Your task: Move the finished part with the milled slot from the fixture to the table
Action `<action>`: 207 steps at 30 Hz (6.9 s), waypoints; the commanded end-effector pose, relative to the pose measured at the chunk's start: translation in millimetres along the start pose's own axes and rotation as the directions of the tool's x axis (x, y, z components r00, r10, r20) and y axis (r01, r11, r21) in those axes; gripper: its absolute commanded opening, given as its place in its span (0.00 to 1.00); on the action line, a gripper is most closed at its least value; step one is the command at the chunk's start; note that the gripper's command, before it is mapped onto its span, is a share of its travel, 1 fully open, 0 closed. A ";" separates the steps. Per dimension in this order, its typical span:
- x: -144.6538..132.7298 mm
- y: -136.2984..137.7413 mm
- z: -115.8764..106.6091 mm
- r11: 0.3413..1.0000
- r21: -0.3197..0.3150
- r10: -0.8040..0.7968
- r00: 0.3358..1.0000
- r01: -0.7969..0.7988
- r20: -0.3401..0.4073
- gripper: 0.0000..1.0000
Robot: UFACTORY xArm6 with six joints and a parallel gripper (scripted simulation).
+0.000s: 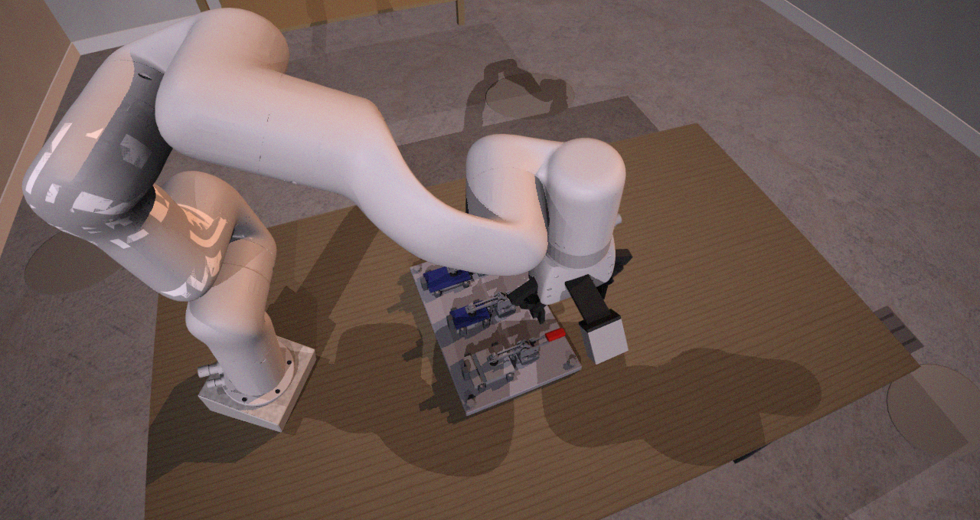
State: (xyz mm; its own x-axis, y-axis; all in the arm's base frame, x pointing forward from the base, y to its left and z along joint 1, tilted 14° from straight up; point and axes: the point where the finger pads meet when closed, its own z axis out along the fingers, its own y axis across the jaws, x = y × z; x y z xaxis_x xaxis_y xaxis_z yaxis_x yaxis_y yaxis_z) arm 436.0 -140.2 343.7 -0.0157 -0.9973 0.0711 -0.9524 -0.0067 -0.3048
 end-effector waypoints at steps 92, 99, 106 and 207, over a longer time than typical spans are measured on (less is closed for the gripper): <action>68.3 110.7 28.8 0.987 -0.112 -0.120 0.991 0.113 -0.057 1.00; 46.7 106.8 37.4 0.924 -0.125 -0.368 0.930 0.362 -0.025 1.00; 28.5 104.5 44.3 0.824 -0.128 -0.557 0.831 0.552 0.003 1.00; -56.4 105.3 72.6 -0.038 -0.067 -0.994 -0.031 0.997 0.105 1.00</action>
State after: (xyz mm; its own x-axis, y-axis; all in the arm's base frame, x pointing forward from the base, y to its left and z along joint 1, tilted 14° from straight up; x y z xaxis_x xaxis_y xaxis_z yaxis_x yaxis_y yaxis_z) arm 357.8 -89.8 237.0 0.9800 0.0295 0.1968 0.0006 -0.9894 0.1455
